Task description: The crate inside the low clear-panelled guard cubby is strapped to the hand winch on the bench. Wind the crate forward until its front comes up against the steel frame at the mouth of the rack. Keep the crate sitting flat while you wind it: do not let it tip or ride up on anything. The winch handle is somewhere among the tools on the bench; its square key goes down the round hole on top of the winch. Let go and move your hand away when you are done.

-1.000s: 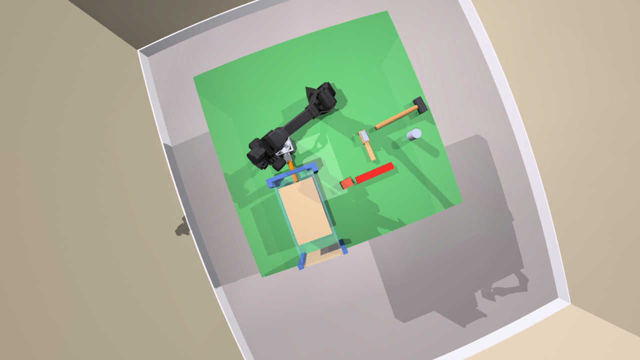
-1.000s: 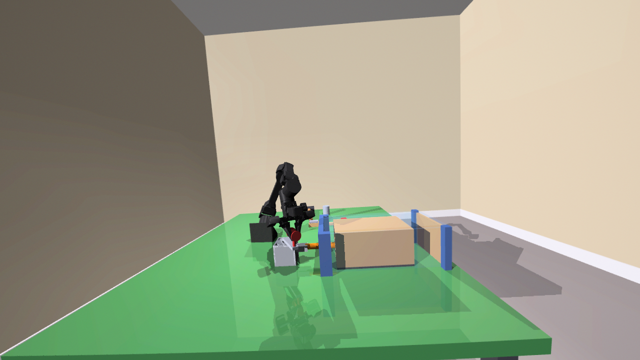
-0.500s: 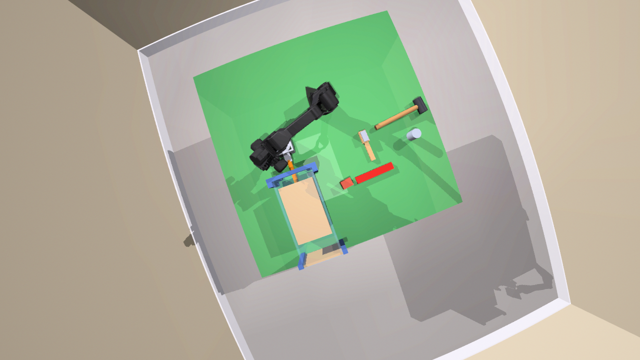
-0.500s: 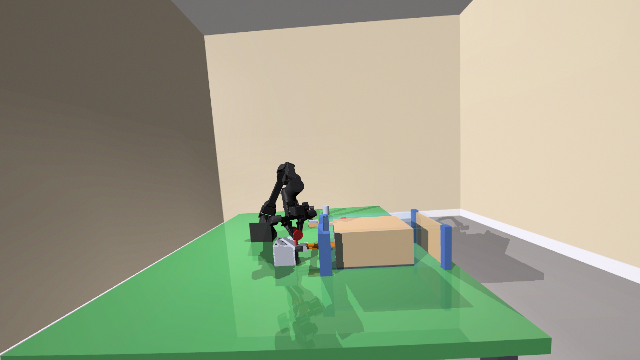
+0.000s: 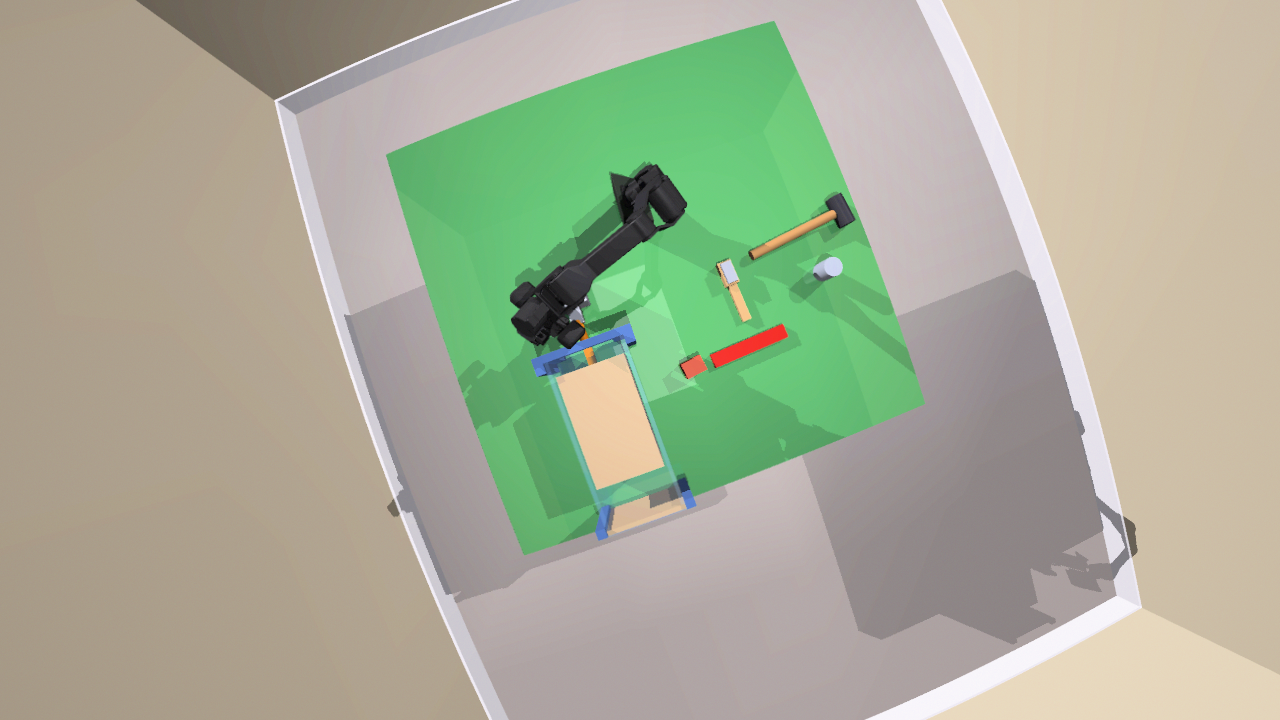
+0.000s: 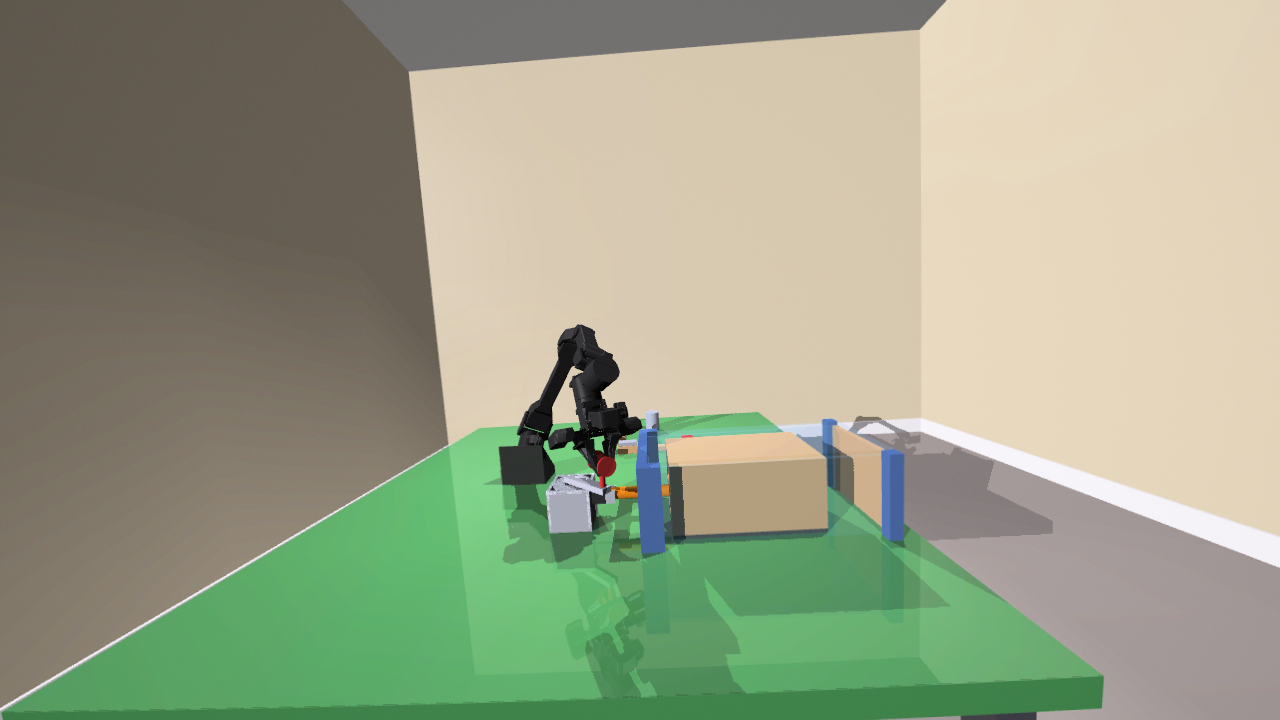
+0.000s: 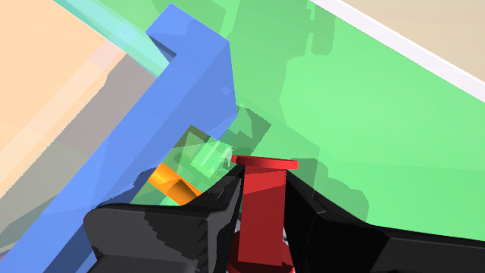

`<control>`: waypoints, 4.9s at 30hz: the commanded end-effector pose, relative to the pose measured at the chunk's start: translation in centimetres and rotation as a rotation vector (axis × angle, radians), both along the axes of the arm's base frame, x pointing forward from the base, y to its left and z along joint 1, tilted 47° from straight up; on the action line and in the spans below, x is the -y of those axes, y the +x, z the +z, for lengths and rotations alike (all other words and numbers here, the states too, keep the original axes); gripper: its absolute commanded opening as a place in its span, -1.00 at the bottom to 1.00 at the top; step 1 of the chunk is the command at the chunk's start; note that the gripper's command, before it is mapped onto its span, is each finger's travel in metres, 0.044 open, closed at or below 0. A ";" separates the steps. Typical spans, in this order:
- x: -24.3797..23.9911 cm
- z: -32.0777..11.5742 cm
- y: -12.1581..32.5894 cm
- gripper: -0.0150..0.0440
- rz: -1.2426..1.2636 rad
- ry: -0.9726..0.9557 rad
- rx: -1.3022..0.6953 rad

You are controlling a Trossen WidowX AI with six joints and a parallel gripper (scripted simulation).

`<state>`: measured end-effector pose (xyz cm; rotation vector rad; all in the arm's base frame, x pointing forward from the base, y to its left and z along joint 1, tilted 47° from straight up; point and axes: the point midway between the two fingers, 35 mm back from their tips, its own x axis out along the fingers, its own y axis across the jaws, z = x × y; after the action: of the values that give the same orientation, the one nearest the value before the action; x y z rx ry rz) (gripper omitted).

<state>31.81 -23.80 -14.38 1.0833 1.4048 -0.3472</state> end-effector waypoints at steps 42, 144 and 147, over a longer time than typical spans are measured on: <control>-5.9 5.0 0.6 -0.49 0.014 0.048 0.005; -10.4 10.6 -9.7 -0.49 0.014 0.052 -0.003; -10.3 10.6 -10.1 -0.49 0.014 0.052 -0.003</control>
<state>22.97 -13.60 -3.85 1.1043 1.4090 -0.2867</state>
